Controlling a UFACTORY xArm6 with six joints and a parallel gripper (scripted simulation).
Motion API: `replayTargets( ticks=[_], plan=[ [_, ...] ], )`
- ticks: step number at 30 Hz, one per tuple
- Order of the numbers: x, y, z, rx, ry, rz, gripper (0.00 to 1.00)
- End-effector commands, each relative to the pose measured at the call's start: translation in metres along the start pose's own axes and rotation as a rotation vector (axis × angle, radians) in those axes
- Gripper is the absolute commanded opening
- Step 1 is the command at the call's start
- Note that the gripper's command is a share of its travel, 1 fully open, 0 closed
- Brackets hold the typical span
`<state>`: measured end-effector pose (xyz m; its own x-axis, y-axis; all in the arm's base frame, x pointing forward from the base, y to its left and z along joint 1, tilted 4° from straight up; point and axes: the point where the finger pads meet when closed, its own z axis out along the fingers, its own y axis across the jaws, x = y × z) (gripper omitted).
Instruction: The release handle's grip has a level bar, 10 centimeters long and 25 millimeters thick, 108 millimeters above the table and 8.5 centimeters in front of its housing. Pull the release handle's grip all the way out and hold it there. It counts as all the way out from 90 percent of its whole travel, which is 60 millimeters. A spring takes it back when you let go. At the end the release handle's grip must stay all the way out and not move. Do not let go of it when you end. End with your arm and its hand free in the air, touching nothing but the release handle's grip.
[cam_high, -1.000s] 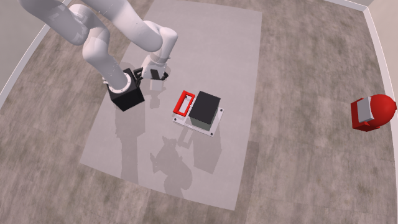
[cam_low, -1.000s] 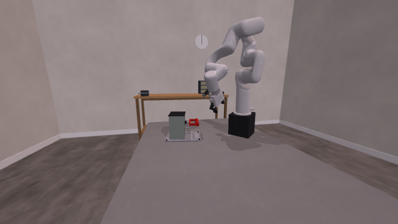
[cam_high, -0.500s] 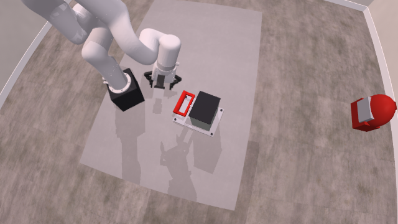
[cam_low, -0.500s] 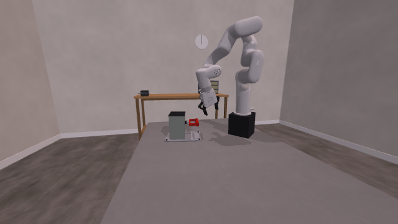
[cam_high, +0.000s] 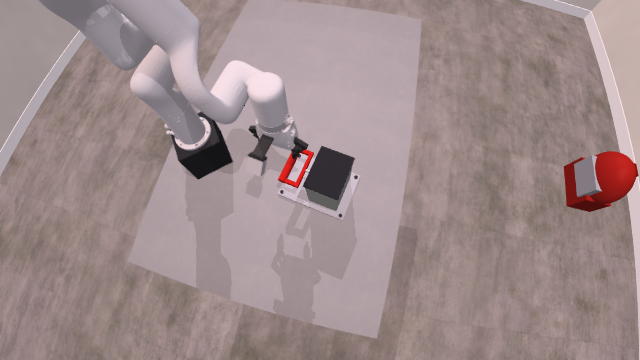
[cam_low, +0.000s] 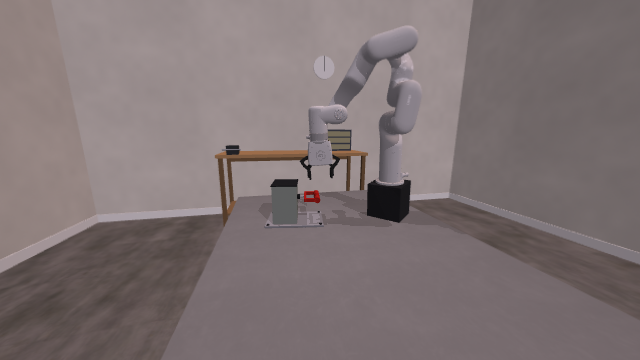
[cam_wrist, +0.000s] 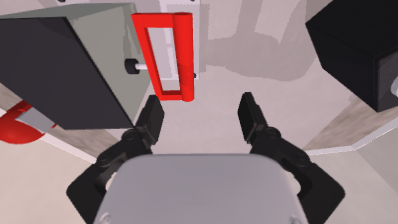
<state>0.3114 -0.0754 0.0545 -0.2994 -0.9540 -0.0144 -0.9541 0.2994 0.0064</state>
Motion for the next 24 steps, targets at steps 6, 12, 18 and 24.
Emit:
replayTargets(
  ticks=[6, 12, 18, 24],
  plan=[
    [0.006, -0.0175, -0.0008, 0.058, -0.031, 0.063, 1.0],
    [0.006, -0.0175, -0.0008, 0.058, -0.031, 0.063, 0.0],
    [0.006, -0.0175, -0.0008, 0.058, -0.031, 0.063, 0.0],
    [0.006, -0.0175, -0.0008, 0.058, -0.031, 0.063, 0.0]
  ],
)
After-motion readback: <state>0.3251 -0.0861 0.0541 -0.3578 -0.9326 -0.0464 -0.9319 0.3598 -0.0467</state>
